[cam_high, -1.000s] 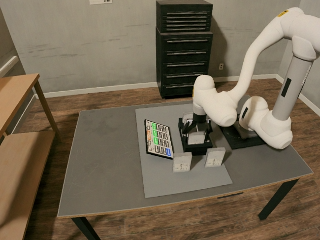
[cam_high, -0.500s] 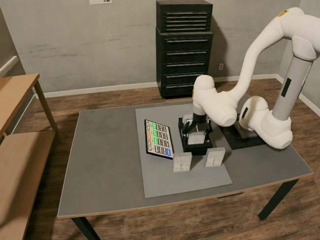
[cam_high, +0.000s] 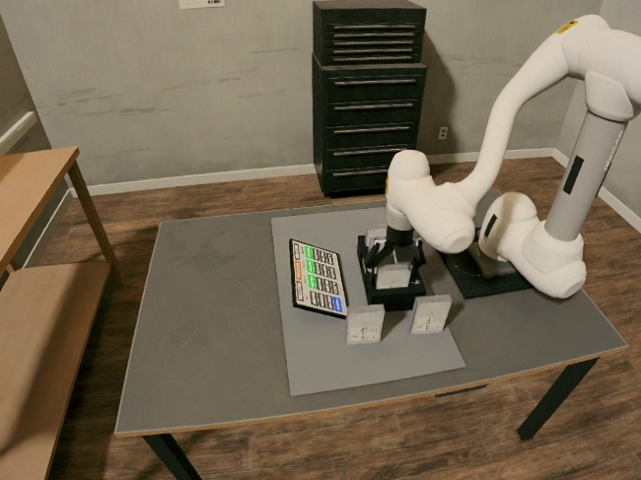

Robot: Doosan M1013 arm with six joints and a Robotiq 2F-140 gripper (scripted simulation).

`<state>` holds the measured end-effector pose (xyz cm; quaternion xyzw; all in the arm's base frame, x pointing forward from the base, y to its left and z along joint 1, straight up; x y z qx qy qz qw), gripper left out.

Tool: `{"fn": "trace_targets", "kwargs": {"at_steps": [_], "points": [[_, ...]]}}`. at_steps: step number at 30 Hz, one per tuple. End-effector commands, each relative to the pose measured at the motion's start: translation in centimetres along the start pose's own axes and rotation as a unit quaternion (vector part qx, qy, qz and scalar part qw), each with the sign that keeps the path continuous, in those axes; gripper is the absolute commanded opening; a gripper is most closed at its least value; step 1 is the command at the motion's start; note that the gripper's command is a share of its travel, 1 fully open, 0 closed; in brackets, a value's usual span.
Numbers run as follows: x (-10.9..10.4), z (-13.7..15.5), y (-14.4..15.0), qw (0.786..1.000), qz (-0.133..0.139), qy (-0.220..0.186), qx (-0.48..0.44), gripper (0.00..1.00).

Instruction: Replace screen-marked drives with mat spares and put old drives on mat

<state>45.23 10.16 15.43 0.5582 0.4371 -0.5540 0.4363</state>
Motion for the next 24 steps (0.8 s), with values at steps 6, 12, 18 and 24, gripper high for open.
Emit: {"fn": "trace_targets", "kwargs": {"at_steps": [6, 12, 18, 24], "points": [[-0.2, 0.0, 0.0, 1.000, 0.000, 0.000, 0.000, 0.89], [-0.9, 0.0, 0.0, 1.000, 0.000, 0.000, 0.000, 0.89], [-2.4, 0.0, 0.0, 1.000, 0.000, 0.000, 0.000, 0.89], [-4.9, 0.0, 0.0, 1.000, 0.000, 0.000, 0.000, 0.89]]}}
Point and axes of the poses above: the point where the finger pads meet when closed, its own x axis out along the fingers, its own y axis across the jaws, z = x × y, the point moved 5 cm from there along -x, back along the fingers, and after that the axes turned 7 degrees about x, right-handed, at the moved point
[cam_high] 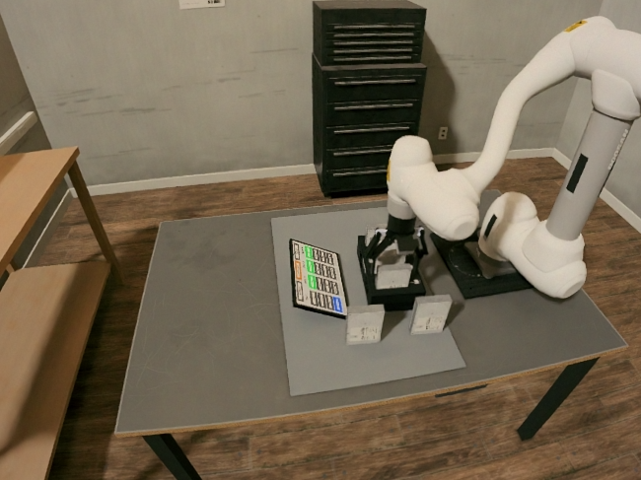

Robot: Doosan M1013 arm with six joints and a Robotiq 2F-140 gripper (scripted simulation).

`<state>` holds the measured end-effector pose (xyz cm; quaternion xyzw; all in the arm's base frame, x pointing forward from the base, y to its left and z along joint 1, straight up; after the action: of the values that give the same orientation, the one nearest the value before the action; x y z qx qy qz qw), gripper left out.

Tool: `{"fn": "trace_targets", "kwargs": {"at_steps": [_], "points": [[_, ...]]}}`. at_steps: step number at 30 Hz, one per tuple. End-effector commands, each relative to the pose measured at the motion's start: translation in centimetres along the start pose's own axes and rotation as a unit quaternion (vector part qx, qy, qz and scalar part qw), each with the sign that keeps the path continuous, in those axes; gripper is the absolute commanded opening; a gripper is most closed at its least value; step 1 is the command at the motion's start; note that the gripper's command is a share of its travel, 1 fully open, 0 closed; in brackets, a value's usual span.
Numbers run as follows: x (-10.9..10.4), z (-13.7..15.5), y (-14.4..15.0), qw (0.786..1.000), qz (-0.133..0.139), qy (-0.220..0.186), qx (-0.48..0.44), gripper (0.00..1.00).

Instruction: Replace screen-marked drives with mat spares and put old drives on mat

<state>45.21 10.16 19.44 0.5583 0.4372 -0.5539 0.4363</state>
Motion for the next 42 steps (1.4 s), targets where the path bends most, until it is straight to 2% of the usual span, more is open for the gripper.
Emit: {"fn": "trace_targets", "kwargs": {"at_steps": [1, 16, 28, 29, 42], "points": [[-1.4, 0.0, 0.0, 1.000, 0.000, 0.000, 0.000, 0.89], [-6.6, 0.0, 0.0, 1.000, 0.000, 0.000, 0.000, 0.89], [-7.5, 0.0, 0.0, 1.000, 0.000, 0.000, 0.000, 0.89], [-7.5, 0.0, 0.0, 1.000, 0.000, 0.000, 0.000, 0.10], [-7.5, 0.0, 0.0, 1.000, 0.000, 0.000, 0.000, 0.10]]}}
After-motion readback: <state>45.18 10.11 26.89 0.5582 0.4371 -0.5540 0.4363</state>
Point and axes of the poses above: the point where the finger pads meet when closed, its own x axis out along the fingers, its own y axis across the jaws, z = x × y, the point moved 5 cm from there along -x, back along the fingers, and after that the axes turned 7 degrees about x, right-handed, at the moved point
